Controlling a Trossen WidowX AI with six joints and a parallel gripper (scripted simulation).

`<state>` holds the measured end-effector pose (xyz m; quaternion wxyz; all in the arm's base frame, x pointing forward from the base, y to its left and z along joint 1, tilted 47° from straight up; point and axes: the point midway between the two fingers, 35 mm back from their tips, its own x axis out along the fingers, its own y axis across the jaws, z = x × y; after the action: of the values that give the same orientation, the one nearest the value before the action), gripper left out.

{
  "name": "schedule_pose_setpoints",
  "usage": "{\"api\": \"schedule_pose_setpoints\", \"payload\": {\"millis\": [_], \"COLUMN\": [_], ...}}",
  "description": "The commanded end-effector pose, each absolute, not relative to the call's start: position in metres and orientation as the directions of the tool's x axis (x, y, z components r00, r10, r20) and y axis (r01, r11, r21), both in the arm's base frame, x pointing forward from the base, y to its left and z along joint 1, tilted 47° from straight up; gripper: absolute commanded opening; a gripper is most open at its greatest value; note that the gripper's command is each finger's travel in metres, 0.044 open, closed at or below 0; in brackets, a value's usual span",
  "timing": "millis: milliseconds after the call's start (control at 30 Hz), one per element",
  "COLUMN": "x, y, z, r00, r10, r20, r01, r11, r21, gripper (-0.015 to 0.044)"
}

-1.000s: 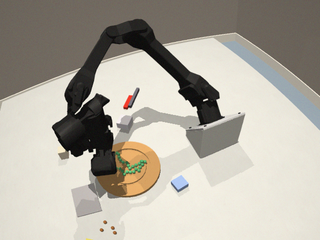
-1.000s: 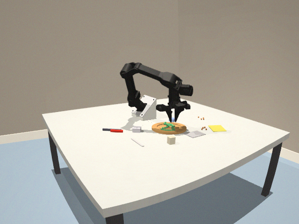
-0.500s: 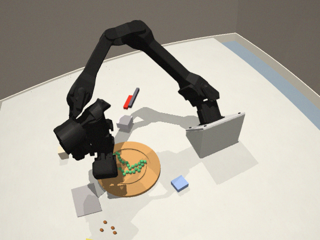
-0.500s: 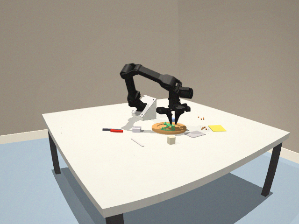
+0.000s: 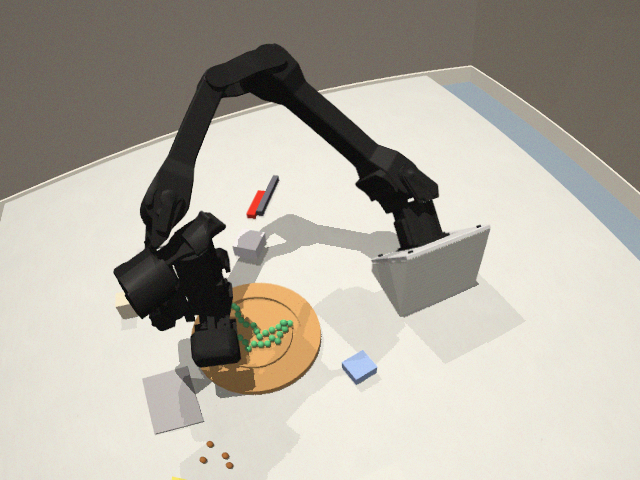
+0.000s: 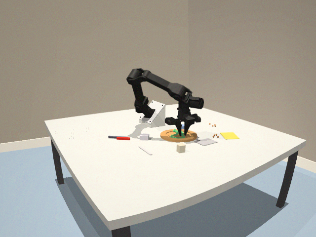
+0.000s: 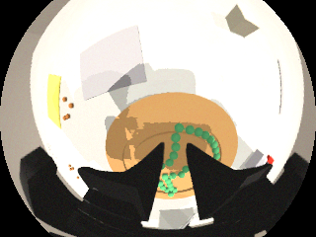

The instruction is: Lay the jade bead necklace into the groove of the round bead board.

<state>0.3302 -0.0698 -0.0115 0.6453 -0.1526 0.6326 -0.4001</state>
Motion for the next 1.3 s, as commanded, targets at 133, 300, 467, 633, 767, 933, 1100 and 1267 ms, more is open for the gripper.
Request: {"api": "schedule_pose_setpoints", "payload": {"millis": [133,300,467,633,767,933,1100,1267], "x": [0.3302,0.3302,0.3302,0.3302,0.3302,0.3302,0.3302,0.3302], "y": [-0.0698,-0.0698,-0.0698,-0.0698,-0.0698,-0.0698,-0.0698,-0.0698], "z": [-0.0115,-0.0115,-0.0115,-0.0115,-0.0115,-0.0115,-0.0115,-0.0115], "r00": [-0.12,-0.12,-0.12,-0.12,-0.12,-0.12,-0.12,-0.12], "r10": [-0.709,-0.709,-0.709,-0.709,-0.709,-0.709,-0.709,-0.709], "r20": [-0.694,-0.694,-0.694,-0.694,-0.694,-0.694,-0.694,-0.694], "r01": [0.323,0.323,0.323,0.323,0.323,0.323,0.323,0.323], "r11": [0.633,0.633,0.633,0.633,0.633,0.633,0.633,0.633], "r21": [-0.703,-0.703,-0.703,-0.703,-0.703,-0.703,-0.703,-0.703], "gripper": [0.0,0.0,0.0,0.0,0.0,0.0,0.0,0.0]}}
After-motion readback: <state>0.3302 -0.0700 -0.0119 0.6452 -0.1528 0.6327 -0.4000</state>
